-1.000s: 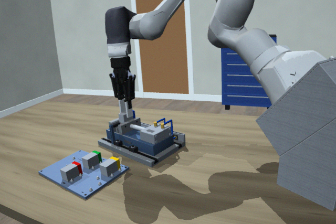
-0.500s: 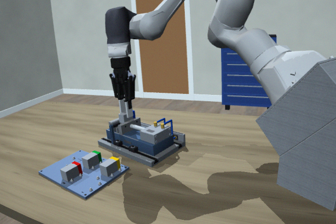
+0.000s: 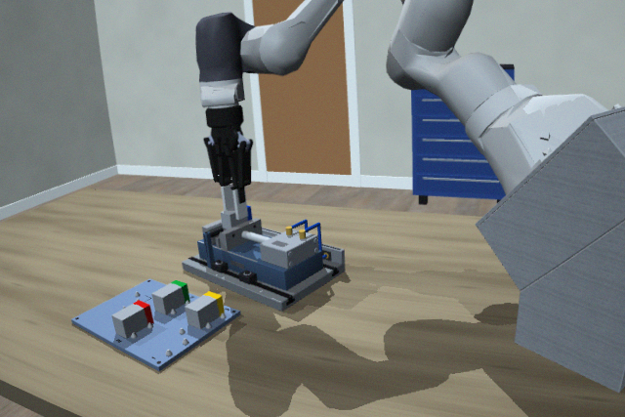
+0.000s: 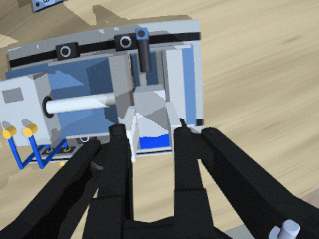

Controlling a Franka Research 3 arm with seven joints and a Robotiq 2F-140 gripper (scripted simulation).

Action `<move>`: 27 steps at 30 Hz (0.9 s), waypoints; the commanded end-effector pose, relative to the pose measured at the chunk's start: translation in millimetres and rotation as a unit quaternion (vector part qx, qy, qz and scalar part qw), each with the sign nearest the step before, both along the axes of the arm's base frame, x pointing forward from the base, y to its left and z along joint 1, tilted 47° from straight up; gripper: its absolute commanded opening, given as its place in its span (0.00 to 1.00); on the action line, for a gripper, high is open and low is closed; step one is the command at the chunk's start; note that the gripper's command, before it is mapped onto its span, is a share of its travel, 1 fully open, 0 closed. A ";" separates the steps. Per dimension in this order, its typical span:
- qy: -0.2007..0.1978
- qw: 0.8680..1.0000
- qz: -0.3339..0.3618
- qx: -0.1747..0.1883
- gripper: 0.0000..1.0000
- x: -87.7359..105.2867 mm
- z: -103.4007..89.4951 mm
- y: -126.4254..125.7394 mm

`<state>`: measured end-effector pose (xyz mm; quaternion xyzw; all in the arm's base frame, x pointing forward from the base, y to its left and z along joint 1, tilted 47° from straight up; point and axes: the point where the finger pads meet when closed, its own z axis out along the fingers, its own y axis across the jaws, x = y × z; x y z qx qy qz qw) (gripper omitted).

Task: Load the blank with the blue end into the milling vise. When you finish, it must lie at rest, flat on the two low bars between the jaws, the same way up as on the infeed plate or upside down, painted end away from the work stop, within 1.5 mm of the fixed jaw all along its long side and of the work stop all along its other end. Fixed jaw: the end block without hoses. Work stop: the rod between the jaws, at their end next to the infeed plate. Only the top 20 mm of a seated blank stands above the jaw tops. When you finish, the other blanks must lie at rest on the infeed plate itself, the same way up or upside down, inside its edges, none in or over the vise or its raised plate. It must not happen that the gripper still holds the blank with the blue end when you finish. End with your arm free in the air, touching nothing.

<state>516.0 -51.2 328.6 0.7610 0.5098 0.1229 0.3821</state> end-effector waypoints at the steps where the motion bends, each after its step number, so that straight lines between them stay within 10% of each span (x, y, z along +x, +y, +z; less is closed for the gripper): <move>1: -0.001 1.000 0.002 0.001 0.00 0.7 -0.4 1.7; 27: -0.001 1.000 0.002 0.001 0.00 0.9 -0.7 0.7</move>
